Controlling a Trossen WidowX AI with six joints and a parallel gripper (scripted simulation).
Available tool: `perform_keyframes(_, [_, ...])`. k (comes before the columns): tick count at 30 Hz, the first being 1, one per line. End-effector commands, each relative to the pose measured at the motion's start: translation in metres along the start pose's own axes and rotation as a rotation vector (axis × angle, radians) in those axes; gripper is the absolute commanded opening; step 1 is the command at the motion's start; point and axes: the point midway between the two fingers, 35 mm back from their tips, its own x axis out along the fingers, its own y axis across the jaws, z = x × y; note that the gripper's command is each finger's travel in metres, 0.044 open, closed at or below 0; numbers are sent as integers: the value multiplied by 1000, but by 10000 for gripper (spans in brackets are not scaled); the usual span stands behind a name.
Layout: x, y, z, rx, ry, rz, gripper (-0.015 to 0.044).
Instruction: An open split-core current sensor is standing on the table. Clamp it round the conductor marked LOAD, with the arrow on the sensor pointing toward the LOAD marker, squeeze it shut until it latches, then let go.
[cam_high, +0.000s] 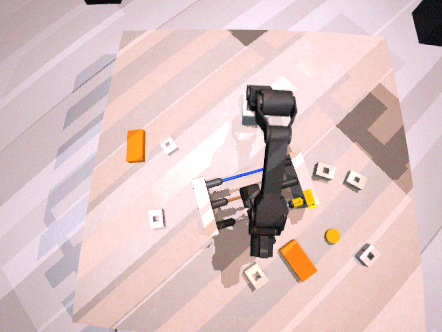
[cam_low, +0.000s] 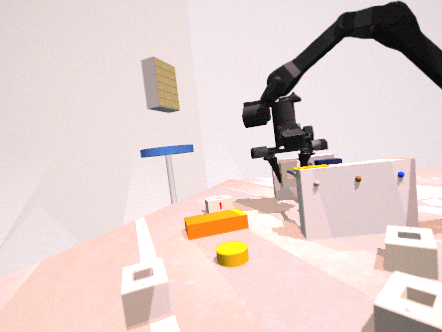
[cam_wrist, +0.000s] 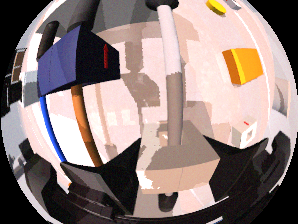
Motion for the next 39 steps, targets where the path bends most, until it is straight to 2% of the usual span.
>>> perform_keyframes(1, [0, 0, 0, 0, 0, 0, 257])
perform_keyframes(21, [0, 0, 0, 0, 0, 0, 257])
perform_keyframes(28, [0, 0, 0, 0, 0, 0, 440])
perform_keyframes(36, [0, 0, 0, 0, 0, 0, 440])
perform_keyframes(39, [-21, -2, -1, 0, 0, -3, 440])
